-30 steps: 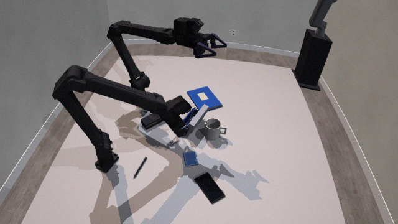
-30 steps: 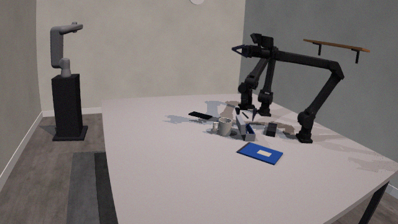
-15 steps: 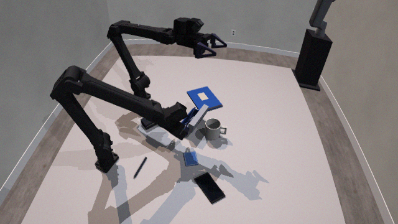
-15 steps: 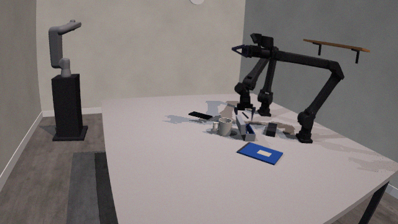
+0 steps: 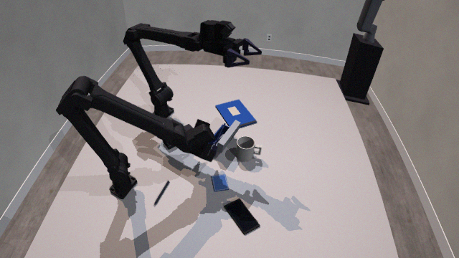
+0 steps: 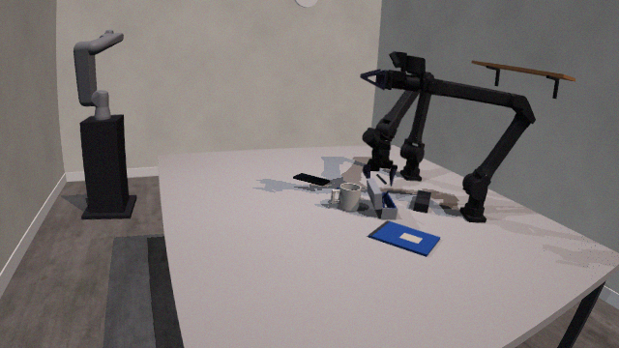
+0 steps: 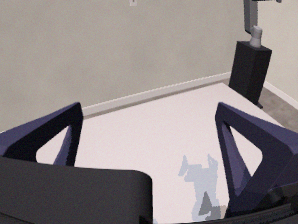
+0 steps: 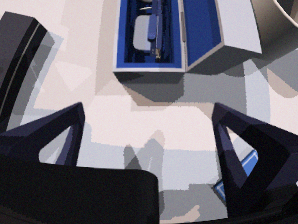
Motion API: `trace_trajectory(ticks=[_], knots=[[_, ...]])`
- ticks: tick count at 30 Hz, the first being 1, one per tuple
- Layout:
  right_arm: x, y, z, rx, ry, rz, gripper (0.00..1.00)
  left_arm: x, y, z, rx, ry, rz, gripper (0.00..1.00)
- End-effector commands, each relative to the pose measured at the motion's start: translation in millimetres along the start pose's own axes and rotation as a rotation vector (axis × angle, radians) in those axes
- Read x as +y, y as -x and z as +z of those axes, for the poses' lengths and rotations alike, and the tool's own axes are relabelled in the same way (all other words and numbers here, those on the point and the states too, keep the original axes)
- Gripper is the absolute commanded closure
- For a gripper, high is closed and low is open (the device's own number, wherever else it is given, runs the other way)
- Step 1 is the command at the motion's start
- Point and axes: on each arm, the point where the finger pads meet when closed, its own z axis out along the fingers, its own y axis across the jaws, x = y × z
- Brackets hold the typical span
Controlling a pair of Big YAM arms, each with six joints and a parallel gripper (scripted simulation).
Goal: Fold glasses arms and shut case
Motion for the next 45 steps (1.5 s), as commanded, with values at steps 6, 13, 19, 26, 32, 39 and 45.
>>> trace_trajectory(ticks=[6,13,19,26,32,39,45], knots=[[0,-2,15,0.003,0.003,0.004,0.04,4,19,6,-0.020,0.010,-0.011,0.00],[-5,5,24,-0.005,-0.004,-0.002,0.04,4,19,6,-0.020,0.010,-0.011,0.00],[-8,10,28,-0.011,-0.009,-0.007,0.04,4,19,6,-0.020,0.010,-0.011,0.00],[-11,14,36,-0.017,-0.015,-0.012,0.04,4,19,6,-0.020,0.010,-0.011,0.00],[-11,15,45,-0.017,-0.015,-0.012,0.04,4,19,6,-0.020,0.010,-0.011,0.00],[-13,18,51,-0.022,-0.019,-0.015,0.04,4,19,6,-0.020,0.010,-0.011,0.00],[-13,18,59,-0.021,-0.019,-0.015,0.04,4,19,6,-0.020,0.010,-0.011,0.00]])
